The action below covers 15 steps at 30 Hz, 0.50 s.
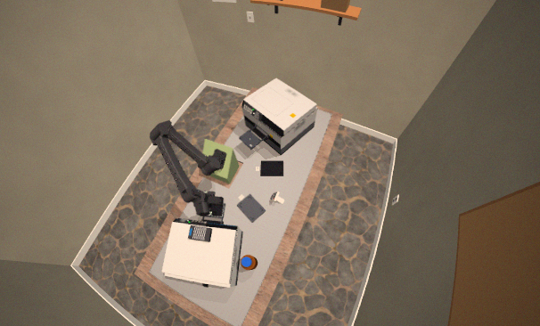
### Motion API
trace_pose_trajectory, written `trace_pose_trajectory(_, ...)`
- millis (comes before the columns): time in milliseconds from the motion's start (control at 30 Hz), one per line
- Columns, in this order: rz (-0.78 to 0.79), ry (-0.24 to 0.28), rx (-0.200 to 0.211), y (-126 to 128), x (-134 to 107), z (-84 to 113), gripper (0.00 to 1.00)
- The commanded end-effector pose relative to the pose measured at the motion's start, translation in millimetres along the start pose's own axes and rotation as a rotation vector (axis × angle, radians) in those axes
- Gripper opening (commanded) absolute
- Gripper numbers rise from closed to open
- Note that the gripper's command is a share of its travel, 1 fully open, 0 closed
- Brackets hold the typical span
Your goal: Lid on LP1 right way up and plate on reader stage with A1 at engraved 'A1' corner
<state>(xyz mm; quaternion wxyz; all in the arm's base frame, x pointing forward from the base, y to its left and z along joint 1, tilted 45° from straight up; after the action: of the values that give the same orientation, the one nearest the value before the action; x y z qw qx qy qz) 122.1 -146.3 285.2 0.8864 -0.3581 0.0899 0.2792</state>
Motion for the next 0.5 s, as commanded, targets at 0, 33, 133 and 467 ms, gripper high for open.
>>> trace_pose_trajectory(0, 0.004, 0.001, -0.009, -3.7, -1.7, -2.1, 1.0)
trace_pose_trajectory(33, 0.004, 0.001, -0.012, -3.1, -2.0, -1.6, 1.0)
trace_pose_trajectory(133, 0.011, -0.004, -0.014, -1.3, -1.7, -1.6, 1.0)
trace_pose_trajectory(467, -0.002, 0.001, -0.017, -4.8, -3.7, -4.7, 1.0)
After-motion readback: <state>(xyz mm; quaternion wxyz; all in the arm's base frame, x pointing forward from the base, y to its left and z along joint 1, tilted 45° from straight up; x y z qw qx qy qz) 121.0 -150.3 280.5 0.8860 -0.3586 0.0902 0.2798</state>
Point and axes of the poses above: the point where the finger pads meet when closed, its own z axis back along the fingers, its own y axis across the jaws, x = y × z, the point moved 9 cm from there along z, back along the fingers, and after that the axes turned 13 degrees about z, right-handed, at the moved point
